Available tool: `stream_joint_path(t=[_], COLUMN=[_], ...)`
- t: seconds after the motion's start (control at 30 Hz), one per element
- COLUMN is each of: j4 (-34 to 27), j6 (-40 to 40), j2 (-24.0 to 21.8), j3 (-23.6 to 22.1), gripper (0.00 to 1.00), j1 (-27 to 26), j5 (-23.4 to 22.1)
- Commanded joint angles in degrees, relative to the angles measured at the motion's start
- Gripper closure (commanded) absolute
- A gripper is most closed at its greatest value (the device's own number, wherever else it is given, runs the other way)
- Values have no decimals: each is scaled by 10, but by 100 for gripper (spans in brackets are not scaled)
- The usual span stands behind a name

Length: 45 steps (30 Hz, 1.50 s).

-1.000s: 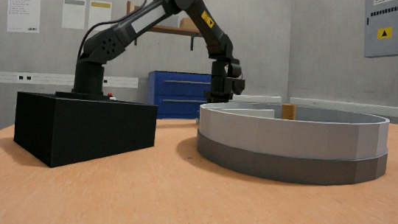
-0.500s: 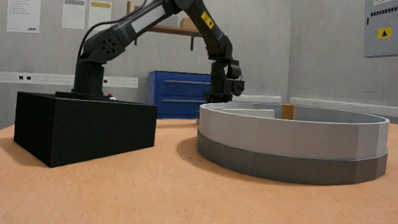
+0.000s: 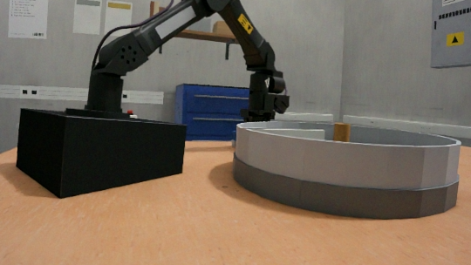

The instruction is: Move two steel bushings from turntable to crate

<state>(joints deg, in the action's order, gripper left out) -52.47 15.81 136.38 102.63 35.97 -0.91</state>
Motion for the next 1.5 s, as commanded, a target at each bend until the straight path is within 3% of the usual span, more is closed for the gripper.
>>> stream_joint_path(t=[0.0, 0.53, 1.47], j4=[6, -11, -6], j6=[-4, -5, -5], j2=[-23, 0, 0], j3=[10, 27, 27], gripper=[100, 100, 100], j1=[-9, -10, -7], j5=[8, 8, 8])
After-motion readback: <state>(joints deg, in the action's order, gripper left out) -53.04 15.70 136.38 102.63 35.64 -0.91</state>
